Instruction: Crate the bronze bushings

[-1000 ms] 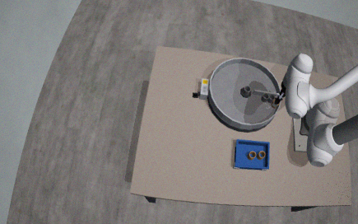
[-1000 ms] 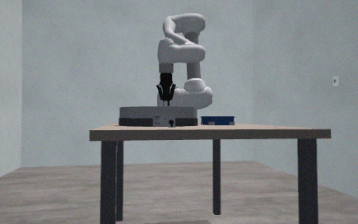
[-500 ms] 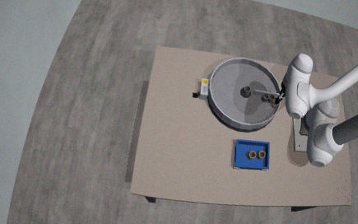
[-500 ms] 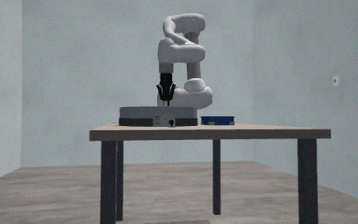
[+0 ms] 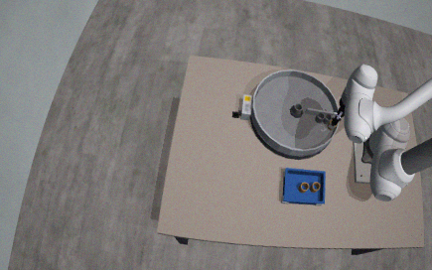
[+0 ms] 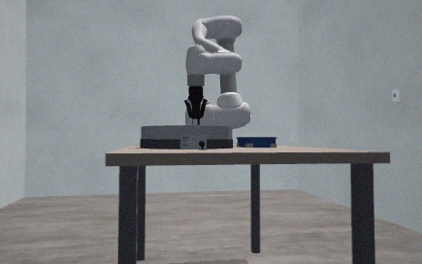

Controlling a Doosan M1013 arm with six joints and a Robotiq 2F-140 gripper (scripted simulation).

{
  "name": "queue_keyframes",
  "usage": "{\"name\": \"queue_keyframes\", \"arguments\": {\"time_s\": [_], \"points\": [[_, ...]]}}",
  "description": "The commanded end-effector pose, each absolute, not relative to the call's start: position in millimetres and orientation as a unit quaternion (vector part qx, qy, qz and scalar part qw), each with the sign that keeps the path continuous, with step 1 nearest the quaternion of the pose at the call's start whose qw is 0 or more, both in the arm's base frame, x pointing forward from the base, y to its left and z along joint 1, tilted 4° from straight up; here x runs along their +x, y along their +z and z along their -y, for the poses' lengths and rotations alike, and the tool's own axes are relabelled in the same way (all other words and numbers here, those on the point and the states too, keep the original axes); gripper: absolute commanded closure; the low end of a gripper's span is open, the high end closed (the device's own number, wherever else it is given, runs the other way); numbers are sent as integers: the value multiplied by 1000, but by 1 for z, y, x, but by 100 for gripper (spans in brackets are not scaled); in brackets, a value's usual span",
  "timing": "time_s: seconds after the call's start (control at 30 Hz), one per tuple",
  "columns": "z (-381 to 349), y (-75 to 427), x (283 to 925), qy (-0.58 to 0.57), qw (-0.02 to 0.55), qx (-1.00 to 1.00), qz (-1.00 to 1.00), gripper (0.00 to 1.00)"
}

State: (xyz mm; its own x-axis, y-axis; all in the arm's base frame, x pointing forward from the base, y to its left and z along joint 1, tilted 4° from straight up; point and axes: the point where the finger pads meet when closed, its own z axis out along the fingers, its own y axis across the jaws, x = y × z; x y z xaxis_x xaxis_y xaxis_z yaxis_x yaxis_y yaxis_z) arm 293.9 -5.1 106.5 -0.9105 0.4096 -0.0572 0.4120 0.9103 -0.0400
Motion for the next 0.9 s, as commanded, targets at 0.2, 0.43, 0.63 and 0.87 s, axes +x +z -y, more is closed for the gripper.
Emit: {"name": "queue_keyframes", "arguments": {"time_s": [0.2, 0.43, 0.63, 0.87], "points": [[8, 101, 290, -30, 20, 208, -977, 100], [8, 101, 290, -30, 20, 208, -977, 100], [7, 108, 290, -30, 20, 208, -977, 100], [6, 126, 289, -30, 20, 208, -977, 100]]}}
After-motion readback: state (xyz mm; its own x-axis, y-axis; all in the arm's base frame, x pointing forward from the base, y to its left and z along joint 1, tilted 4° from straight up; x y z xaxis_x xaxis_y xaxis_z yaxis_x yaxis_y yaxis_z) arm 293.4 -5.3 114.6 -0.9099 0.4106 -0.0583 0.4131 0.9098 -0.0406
